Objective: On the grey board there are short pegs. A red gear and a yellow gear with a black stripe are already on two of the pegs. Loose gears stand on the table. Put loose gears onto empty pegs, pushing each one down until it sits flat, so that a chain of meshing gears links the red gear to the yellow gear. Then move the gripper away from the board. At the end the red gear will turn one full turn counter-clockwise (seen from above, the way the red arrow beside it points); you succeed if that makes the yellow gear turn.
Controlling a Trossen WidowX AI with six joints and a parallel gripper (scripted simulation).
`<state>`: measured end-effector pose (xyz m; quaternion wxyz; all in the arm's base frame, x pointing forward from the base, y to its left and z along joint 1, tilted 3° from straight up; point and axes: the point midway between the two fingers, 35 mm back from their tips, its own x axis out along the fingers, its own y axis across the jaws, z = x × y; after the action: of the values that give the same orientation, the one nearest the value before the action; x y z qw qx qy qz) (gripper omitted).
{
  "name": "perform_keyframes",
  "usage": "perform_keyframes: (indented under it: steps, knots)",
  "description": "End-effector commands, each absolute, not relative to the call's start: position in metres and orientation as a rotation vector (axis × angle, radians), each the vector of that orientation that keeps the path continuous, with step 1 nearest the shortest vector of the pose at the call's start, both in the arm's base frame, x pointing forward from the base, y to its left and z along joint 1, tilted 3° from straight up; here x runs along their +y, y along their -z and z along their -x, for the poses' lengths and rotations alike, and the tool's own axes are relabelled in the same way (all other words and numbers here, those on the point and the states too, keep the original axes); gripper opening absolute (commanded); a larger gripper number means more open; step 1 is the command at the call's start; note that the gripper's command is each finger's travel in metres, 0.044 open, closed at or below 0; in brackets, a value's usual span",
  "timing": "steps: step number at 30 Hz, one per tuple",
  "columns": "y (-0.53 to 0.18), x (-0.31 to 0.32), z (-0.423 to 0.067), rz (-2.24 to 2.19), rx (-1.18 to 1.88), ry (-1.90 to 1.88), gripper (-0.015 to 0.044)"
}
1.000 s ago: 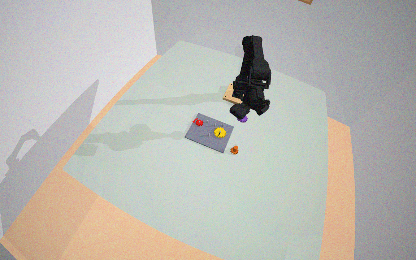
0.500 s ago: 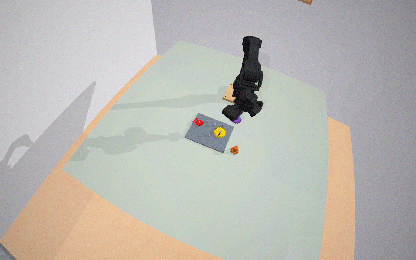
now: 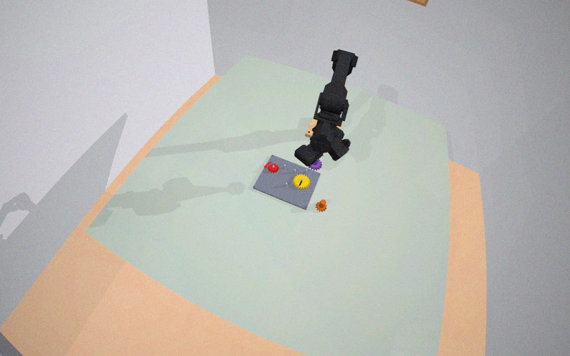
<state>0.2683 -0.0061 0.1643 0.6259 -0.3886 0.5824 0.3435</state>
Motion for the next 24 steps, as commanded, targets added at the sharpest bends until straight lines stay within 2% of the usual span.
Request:
perform_keyframes:
  steps: [1,24]
  knots:
    - [-0.16,-0.014,-0.269,0.89,1.336,-0.793,0.0]
    - [-0.142,-0.059,-0.268,0.902,1.337,-0.795,0.0]
